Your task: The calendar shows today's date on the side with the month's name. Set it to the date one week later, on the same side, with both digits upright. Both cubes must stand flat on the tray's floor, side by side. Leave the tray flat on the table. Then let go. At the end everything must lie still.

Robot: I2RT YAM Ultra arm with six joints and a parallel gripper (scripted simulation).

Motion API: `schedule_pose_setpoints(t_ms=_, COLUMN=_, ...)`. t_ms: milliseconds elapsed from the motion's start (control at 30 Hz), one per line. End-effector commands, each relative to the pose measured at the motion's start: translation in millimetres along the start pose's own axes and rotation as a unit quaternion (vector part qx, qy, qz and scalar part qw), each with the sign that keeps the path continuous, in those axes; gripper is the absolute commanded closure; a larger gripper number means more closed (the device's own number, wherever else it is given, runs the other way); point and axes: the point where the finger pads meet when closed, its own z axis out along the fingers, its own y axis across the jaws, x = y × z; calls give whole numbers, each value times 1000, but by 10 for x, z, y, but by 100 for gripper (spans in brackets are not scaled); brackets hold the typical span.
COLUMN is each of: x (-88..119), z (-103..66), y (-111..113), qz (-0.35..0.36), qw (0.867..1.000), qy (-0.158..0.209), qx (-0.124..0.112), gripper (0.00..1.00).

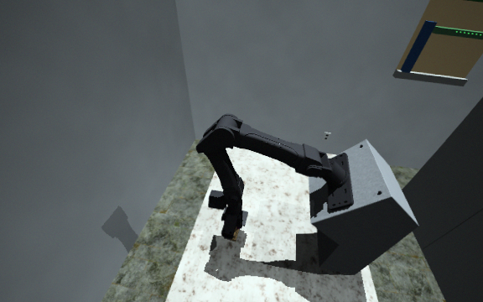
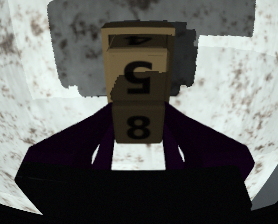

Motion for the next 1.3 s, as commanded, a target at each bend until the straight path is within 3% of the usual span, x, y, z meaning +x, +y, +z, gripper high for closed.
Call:
schedule_pose_setpoints(t_ms=0, x=-22, z=-12, y=-29, qz=0, qw=1000, qy=-6, qx=3, gripper=67)
schedule_pose_setpoints(t_ms=233, x=-22, z=-12, y=-29, qz=0, qw=1000, qy=-6, qx=3, gripper=55)
schedule_pose_setpoints(t_ms=733, x=-22, z=-46, y=-29, qz=0, qw=1000, qy=-6, qx=3, gripper=55)
schedule_pose_setpoints(t_ms=933, x=-19, z=-258, y=-28, qz=0, qw=1000, qy=-6, qx=3, gripper=55)
schedule_pose_setpoints(t_ms=1000, x=-19, z=-258, y=-28, qz=0, qw=1000, qy=-6, qx=3, gripper=55)
schedule_pose_setpoints(t_ms=1267, x=-14, z=-686, y=-26, qz=0, qw=1000, qy=-6, qx=3, gripper=55)
